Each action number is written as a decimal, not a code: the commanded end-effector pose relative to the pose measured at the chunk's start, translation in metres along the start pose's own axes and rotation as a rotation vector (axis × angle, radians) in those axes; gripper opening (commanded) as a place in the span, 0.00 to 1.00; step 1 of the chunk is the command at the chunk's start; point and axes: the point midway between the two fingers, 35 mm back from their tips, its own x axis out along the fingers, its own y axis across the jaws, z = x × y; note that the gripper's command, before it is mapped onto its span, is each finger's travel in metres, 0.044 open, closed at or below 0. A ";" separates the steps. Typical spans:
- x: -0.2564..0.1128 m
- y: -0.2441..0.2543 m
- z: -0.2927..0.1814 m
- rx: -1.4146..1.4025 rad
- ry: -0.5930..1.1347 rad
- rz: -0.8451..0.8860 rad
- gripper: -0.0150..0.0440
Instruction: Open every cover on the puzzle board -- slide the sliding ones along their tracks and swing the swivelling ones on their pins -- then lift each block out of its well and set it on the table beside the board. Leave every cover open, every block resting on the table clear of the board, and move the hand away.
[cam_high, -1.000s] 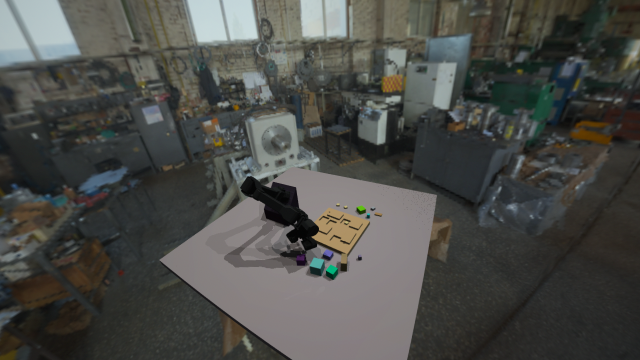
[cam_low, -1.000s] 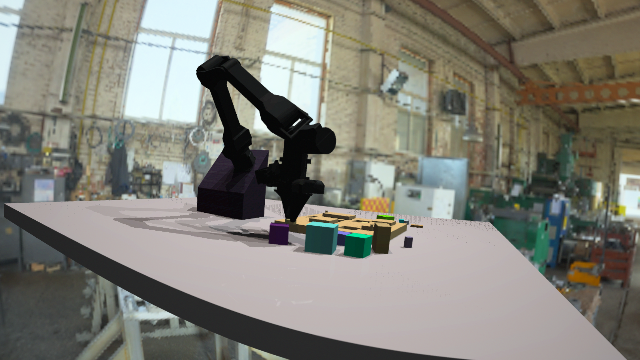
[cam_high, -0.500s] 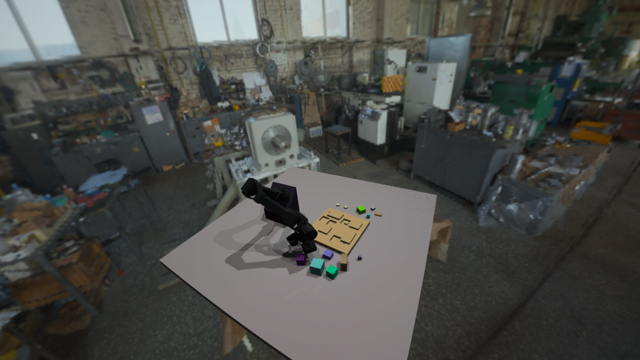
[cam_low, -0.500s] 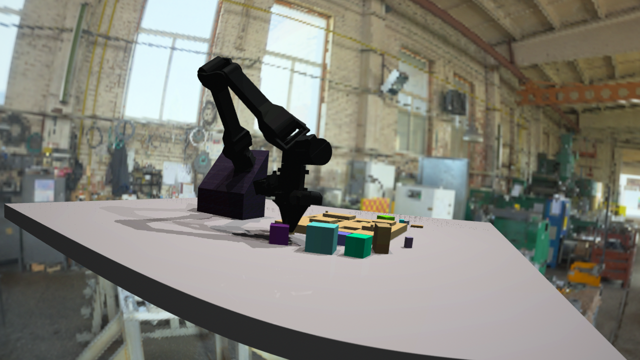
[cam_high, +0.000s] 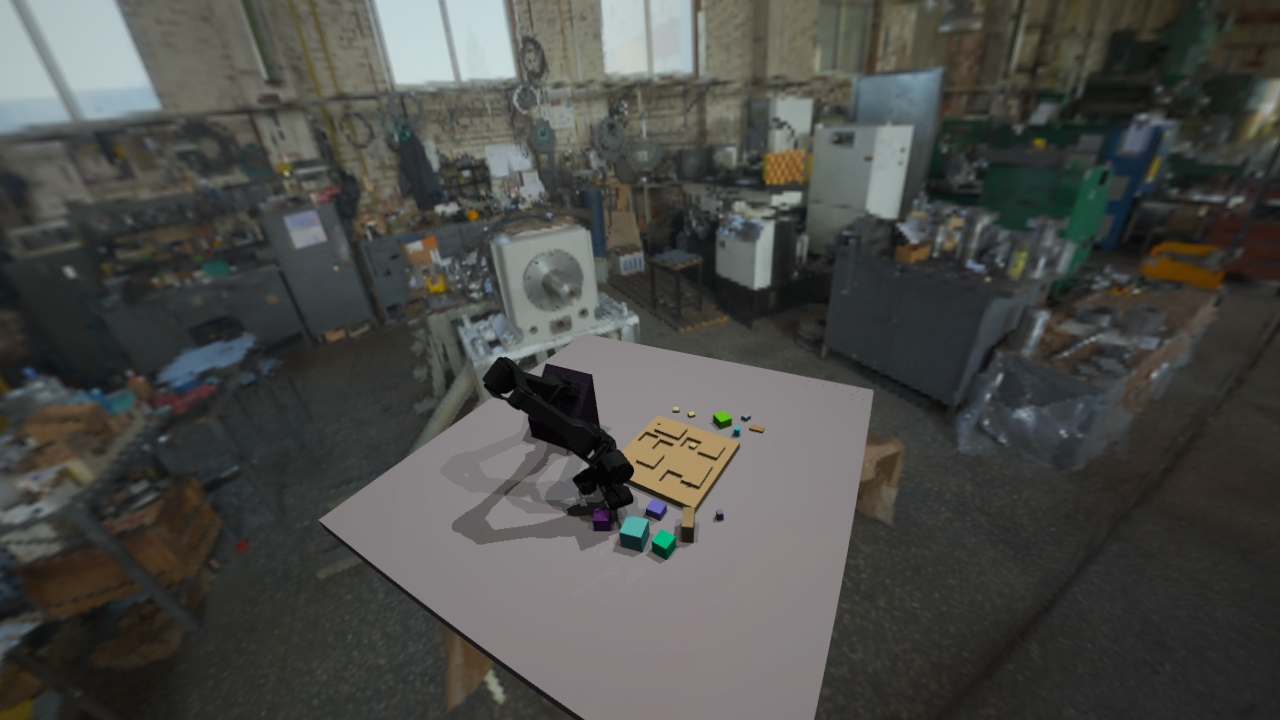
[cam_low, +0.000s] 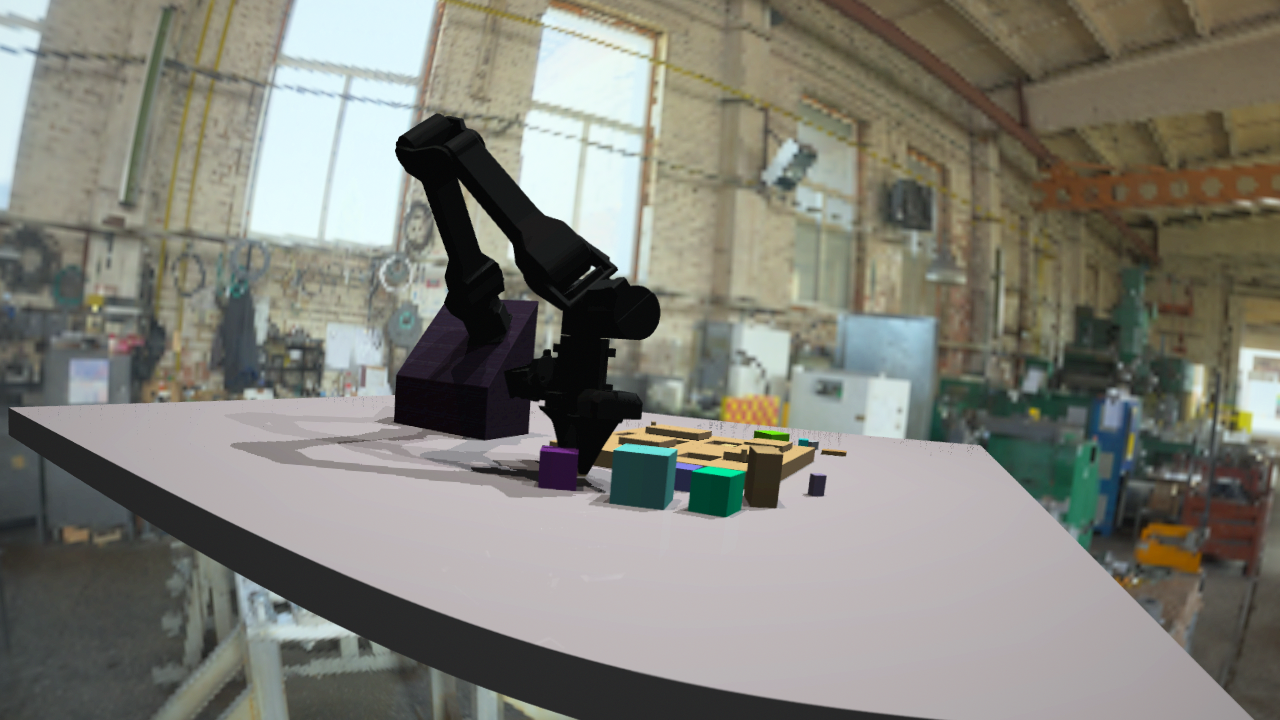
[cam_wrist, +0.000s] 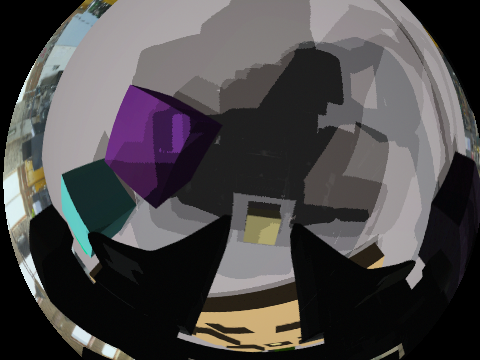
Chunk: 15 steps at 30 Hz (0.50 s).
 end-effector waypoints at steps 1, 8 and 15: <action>0.000 0.000 0.000 0.001 0.000 0.001 0.75; -0.005 0.001 0.000 0.001 0.001 0.000 1.00; -0.027 0.002 -0.003 -0.001 0.006 -0.004 1.00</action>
